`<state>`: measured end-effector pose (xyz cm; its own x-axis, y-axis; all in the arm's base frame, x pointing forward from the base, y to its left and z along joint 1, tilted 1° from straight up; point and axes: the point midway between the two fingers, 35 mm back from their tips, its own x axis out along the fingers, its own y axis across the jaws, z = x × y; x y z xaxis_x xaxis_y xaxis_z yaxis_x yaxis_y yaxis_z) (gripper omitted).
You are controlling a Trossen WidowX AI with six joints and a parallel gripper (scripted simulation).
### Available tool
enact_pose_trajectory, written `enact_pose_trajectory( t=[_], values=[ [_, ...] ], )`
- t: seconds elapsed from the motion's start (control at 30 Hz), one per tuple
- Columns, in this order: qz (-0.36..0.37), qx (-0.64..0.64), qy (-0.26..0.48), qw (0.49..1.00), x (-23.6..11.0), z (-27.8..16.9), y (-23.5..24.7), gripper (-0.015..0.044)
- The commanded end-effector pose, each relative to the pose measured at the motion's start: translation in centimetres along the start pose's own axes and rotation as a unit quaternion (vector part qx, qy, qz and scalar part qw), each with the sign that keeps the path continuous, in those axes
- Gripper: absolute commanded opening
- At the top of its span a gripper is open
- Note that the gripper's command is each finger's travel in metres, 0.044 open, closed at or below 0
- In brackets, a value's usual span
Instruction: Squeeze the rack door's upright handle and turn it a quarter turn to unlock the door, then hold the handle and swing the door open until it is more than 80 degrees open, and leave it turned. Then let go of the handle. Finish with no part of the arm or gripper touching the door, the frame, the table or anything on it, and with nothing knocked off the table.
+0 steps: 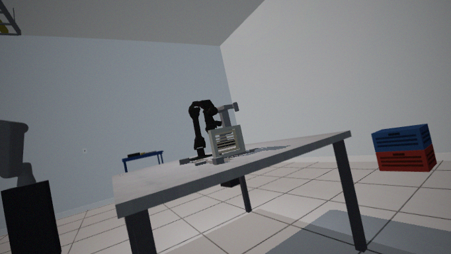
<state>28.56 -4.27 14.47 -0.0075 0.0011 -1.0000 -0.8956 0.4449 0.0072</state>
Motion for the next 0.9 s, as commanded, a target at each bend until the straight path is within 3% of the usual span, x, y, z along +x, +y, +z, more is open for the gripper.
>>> enact_pose_trajectory(
  t=[0.0,0.87],
  values=[
    [-0.005,0.051,-0.003,0.999,0.0,0.3,0.7,0.0025],
    [-0.002,0.239,-0.005,0.971,0.1,2.9,5.8,0.0025]
  ],
)
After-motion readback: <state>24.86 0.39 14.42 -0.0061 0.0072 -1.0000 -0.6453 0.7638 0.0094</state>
